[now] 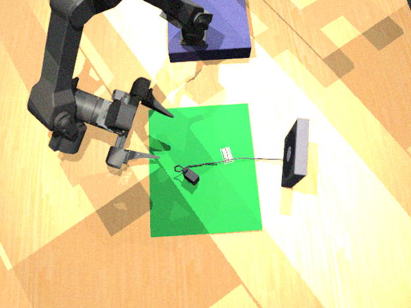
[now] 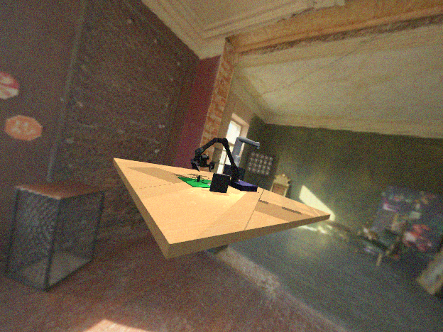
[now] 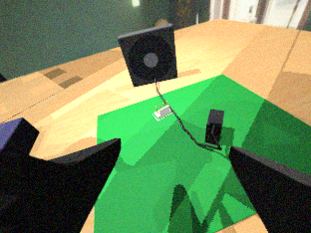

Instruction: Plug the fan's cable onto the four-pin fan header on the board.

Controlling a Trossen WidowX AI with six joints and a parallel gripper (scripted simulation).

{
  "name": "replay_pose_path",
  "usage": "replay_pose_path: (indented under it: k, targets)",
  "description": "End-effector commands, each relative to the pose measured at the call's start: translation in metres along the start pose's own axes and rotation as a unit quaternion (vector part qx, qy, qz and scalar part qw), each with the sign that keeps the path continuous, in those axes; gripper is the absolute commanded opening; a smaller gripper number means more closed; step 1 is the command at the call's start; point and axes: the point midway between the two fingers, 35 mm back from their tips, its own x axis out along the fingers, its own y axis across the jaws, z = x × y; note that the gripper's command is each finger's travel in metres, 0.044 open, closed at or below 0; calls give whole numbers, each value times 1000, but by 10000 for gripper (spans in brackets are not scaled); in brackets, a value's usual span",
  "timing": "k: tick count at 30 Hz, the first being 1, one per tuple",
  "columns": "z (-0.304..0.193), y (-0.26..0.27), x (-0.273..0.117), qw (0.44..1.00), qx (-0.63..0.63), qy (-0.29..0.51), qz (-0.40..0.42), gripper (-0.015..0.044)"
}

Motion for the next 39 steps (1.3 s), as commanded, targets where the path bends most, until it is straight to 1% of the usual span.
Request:
replay_pose_path:
  k: [1,10,19,28,39]
  targets:
    - [2,1,2,998,6,52,19,440]
    - [7,3,4,987,27,156,40,440]
    - [13,1,2,964,45,259,30,440]
    - [24,-4,-5,934,61,353,-9,440]
    - [44,-13,-17,888,75,444,-91,440]
